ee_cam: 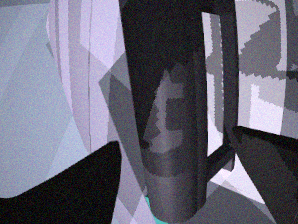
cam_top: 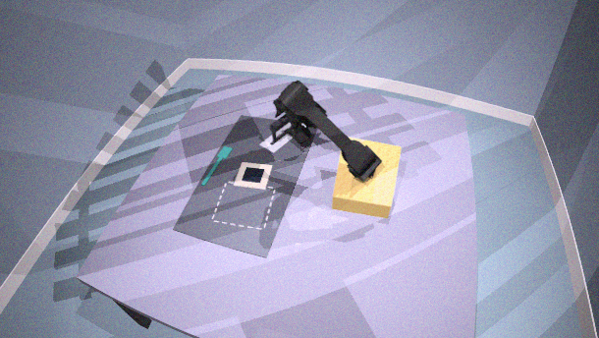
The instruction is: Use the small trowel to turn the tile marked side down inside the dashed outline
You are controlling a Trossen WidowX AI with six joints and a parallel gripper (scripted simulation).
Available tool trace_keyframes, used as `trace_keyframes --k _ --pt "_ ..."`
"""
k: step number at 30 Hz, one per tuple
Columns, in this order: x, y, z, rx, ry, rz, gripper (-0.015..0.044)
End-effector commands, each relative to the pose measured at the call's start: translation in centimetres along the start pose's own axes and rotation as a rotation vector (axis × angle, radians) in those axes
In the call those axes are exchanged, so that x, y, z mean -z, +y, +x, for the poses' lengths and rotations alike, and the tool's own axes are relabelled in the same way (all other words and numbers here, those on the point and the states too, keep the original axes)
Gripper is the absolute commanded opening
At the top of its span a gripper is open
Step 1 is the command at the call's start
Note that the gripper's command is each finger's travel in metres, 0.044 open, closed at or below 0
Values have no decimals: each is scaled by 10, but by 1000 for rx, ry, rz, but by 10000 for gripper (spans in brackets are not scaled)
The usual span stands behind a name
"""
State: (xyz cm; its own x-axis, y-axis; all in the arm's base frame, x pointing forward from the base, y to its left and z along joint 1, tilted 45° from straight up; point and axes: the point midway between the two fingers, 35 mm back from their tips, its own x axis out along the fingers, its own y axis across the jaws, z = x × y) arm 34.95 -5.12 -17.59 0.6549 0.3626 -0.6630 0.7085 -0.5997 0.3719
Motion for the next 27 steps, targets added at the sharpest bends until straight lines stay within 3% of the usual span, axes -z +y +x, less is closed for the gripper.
trace_keyframes --k 1,18,24,27 --pt "0 2 9 -5 -1 -1 300" --pt "2 1 34 -6 2 0 300" --pt "2 1 34 -6 2 0 142" --pt "2 1 34 -6 2 0 122"
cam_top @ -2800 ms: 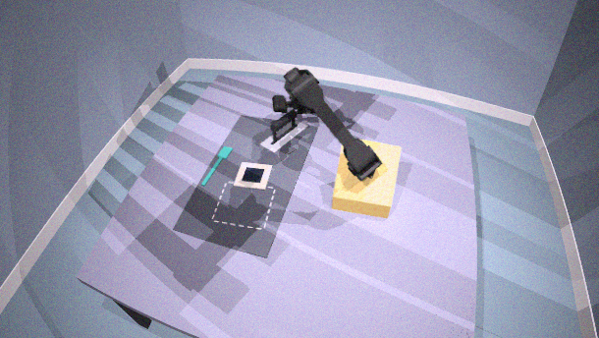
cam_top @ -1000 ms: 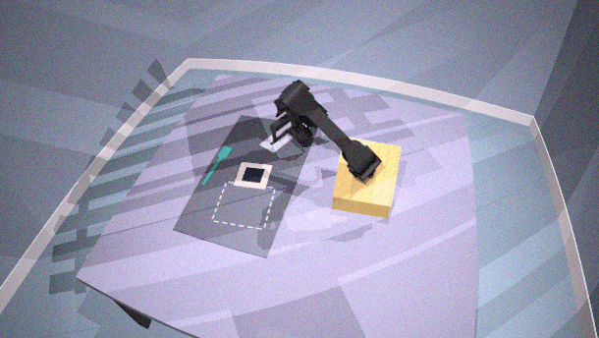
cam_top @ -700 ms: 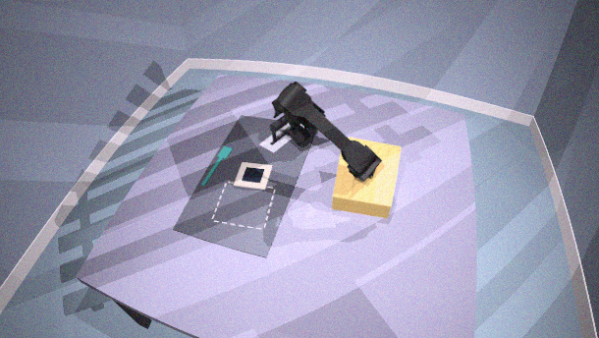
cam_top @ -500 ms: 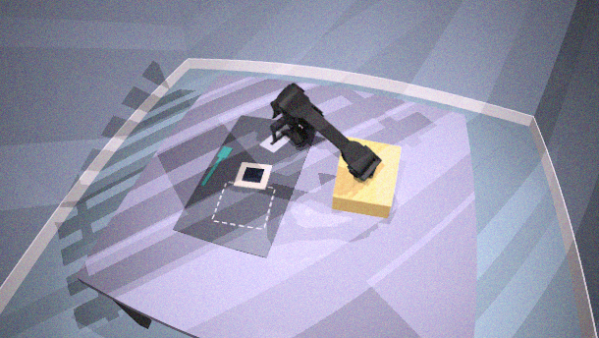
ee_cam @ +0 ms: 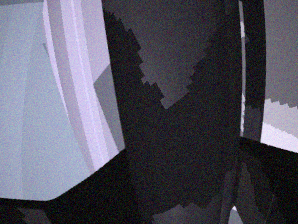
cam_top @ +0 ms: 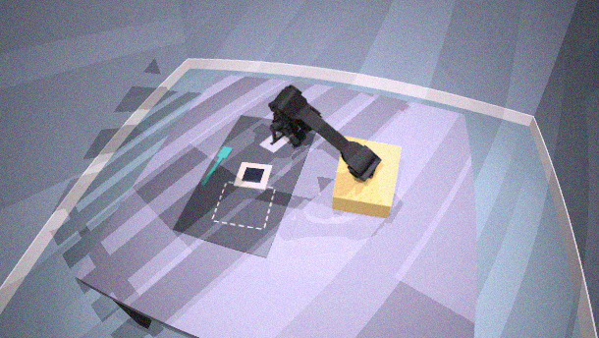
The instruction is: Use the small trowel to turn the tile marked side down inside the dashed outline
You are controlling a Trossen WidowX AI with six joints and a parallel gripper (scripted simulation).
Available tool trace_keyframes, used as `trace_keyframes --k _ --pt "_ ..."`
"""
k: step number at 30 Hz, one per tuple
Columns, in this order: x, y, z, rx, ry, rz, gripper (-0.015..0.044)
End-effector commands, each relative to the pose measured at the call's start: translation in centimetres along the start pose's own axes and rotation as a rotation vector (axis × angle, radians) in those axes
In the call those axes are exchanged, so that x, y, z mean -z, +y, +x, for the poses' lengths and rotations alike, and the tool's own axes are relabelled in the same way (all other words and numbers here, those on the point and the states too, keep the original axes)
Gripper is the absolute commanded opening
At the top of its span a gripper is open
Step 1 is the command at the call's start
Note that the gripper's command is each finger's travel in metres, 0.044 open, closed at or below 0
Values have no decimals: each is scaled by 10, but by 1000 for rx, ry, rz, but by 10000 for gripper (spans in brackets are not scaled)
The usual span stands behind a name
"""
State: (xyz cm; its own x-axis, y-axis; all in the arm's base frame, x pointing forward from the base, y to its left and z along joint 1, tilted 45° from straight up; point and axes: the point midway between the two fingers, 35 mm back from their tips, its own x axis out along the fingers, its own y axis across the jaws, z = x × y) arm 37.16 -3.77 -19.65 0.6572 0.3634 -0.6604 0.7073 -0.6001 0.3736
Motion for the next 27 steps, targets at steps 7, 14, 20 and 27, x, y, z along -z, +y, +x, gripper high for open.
trace_keyframes --k 7,14,20,27 --pt "0 1 1 -4 -1 0 76" --pt "0 1 1 -4 -1 0 29" --pt "0 5 -1 -4 -1 0 0" --pt "-1 41 -31 -4 -4 -3 0"
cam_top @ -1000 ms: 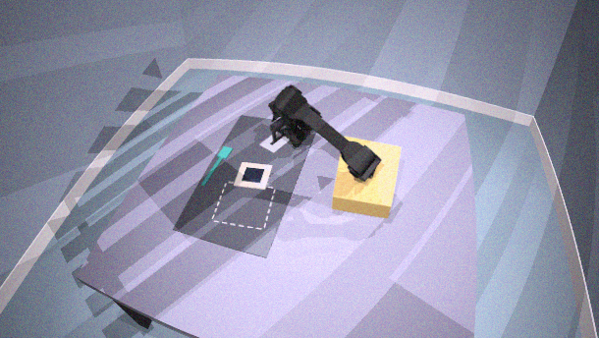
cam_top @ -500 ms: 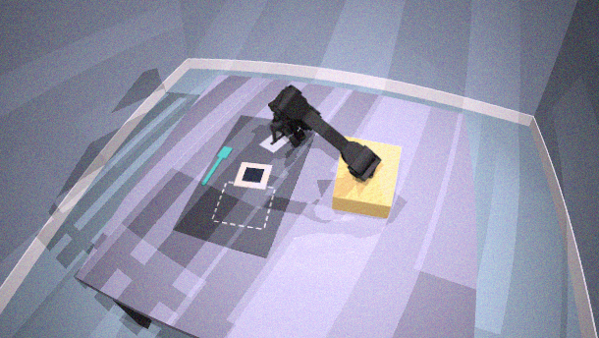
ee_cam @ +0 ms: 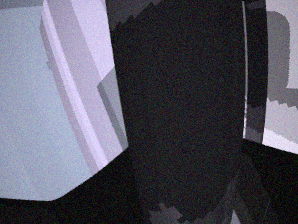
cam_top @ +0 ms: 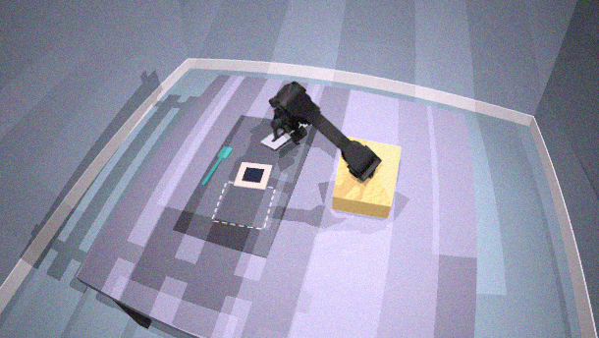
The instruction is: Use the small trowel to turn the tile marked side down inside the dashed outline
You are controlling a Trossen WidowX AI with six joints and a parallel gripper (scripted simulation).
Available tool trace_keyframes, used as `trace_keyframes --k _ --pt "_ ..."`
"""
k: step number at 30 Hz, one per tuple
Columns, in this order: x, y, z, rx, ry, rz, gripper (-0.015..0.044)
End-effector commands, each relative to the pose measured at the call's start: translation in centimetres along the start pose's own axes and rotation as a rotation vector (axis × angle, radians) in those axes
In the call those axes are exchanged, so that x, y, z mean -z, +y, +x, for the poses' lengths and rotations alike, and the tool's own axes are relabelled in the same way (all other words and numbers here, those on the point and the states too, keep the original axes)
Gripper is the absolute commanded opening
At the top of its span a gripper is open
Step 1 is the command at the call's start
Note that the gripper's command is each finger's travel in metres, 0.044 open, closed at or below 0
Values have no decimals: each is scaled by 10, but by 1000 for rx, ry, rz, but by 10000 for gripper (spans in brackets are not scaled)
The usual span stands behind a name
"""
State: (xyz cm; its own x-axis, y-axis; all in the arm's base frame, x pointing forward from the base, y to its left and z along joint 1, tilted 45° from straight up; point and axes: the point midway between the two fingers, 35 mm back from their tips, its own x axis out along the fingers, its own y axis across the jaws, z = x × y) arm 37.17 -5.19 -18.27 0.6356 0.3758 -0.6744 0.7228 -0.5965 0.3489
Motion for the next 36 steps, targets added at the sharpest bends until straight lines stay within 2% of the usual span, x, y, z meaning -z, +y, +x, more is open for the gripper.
trace_keyframes --k 1,9,25,36 --pt "0 31 -22 -32 2 -12 0" --pt "4 34 -24 -33 15 -29 0" --pt "86 29 -11 -57 324 -420 0" --pt "86 26 -9 -57 327 -424 0"
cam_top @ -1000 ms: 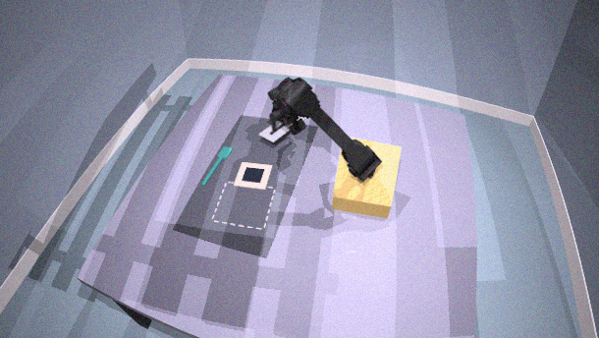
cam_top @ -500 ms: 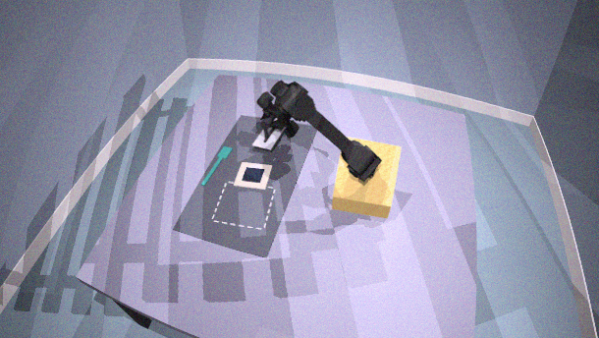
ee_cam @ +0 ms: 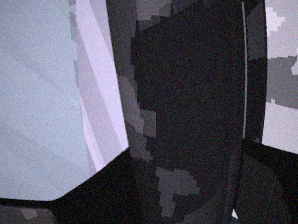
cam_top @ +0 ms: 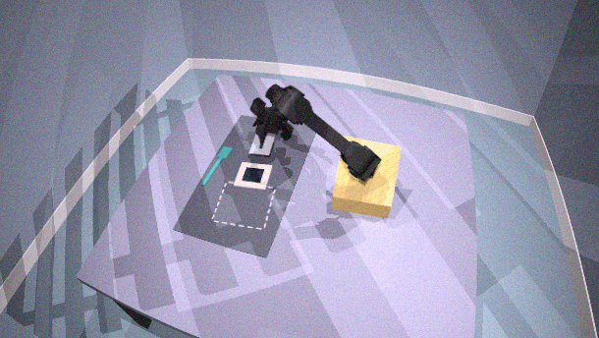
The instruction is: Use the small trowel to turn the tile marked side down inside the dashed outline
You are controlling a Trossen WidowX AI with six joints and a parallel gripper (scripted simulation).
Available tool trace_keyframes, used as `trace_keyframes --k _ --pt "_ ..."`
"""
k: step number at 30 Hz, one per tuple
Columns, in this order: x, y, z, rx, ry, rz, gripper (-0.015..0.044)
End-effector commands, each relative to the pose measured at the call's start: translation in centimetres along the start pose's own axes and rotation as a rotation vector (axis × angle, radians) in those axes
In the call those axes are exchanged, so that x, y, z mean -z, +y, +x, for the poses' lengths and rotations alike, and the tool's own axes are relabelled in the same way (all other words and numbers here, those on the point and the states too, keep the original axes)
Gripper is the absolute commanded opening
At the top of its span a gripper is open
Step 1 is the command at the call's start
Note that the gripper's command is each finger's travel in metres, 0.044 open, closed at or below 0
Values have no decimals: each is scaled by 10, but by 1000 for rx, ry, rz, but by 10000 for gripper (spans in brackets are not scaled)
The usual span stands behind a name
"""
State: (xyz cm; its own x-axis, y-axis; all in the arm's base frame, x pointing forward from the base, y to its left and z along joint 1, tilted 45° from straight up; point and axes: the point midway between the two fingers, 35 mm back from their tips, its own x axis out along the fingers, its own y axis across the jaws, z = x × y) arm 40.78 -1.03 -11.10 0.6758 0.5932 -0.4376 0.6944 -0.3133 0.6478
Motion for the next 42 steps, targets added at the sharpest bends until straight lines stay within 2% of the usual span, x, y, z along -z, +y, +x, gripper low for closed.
trace_keyframes --k 1,22,42 --pt "0 -1 3 -6 2 -11 0" --pt "5 -27 24 -6 4 -9 0" --pt "32 -26 24 -4 3 -7 0"
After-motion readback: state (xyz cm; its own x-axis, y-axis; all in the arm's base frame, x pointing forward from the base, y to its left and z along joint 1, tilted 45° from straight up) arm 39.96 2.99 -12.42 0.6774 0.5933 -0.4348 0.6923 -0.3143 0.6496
